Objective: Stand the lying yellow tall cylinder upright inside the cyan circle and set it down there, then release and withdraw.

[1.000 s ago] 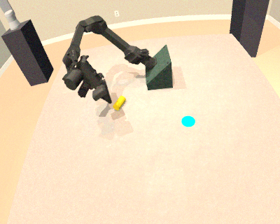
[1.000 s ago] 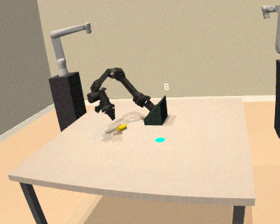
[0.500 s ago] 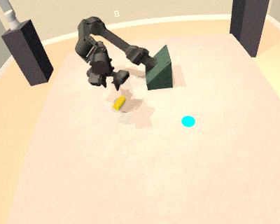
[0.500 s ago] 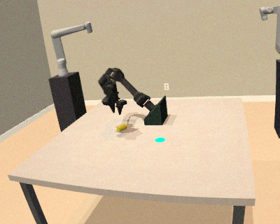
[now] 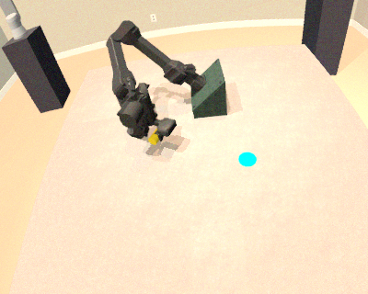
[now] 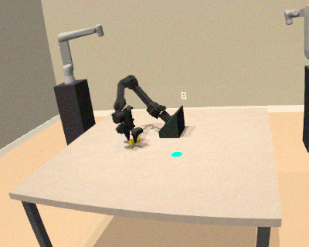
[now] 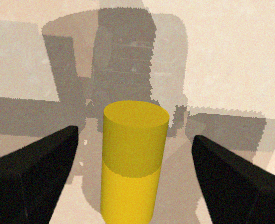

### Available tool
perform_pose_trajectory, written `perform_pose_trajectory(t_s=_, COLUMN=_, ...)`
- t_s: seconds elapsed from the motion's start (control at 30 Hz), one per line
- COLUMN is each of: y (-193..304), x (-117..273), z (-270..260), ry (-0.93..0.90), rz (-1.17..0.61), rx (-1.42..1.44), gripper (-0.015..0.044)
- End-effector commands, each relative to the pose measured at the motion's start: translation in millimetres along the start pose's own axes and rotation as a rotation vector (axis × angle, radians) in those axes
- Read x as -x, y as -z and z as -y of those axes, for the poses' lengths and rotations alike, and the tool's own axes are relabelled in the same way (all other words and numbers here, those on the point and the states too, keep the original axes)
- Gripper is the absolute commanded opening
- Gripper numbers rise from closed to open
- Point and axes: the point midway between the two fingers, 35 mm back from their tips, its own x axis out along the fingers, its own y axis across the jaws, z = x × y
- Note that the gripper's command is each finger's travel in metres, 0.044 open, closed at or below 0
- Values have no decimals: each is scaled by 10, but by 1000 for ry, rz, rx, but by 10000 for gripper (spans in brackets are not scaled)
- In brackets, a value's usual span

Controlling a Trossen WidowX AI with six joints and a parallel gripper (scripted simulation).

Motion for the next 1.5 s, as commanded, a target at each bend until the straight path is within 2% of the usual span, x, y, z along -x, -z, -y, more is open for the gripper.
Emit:
perform_pose_trajectory(t_s=0.0, y=-13, x=-22, z=-12, ry=-6, rz=11, rx=4, gripper=231)
perform_pose_trajectory(t_s=0.17, y=-13, x=-22, z=-12, ry=-6, rz=11, rx=4, gripper=105)
perform_pose_trajectory(t_s=0.37, y=-20, x=22, z=-21, ry=-8, rz=10, rx=4, gripper=105)
perform_pose_trajectory(t_s=1.47, y=-4, x=1053, z=-18, ry=-11, rz=6, rx=6, gripper=105)
